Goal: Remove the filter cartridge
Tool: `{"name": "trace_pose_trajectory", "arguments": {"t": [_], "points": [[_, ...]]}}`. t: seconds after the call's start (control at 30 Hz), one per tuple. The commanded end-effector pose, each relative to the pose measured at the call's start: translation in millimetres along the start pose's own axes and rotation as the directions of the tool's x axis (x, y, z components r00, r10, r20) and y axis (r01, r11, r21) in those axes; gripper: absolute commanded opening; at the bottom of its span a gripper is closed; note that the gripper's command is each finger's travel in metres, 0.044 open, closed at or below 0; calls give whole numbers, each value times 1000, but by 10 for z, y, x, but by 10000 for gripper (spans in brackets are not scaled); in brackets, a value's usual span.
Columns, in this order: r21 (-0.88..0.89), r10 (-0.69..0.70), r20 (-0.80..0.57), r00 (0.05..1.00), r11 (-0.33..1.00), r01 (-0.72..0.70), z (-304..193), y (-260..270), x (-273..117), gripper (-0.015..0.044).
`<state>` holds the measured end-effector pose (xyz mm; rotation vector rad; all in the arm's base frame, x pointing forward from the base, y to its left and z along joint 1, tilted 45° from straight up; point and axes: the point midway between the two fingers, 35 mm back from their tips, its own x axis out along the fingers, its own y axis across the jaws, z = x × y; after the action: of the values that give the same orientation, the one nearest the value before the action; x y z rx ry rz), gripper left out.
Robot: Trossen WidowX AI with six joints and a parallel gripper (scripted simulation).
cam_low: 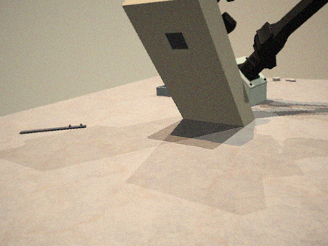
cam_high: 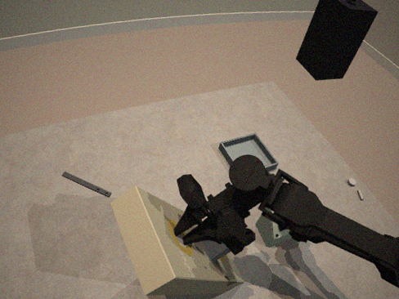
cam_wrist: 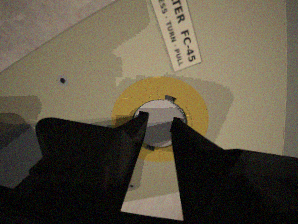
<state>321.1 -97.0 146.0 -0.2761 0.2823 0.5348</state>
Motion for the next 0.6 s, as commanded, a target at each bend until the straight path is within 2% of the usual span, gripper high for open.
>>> {"name": "trace_pose_trajectory", "arguments": {"t": [0.0, 0.3, 0.37, 0.57], "points": [[-4, 4, -8, 1000, 1000, -4, -1, 11, 49, 112], [0, 0, 0, 1000, 1000, 0, 0, 0, 0, 52], [0, 0, 0, 1000, 1000, 0, 0, 0, 0, 0], [99, 2, -5, 1000, 995, -2, 0, 6, 30, 0]]}}
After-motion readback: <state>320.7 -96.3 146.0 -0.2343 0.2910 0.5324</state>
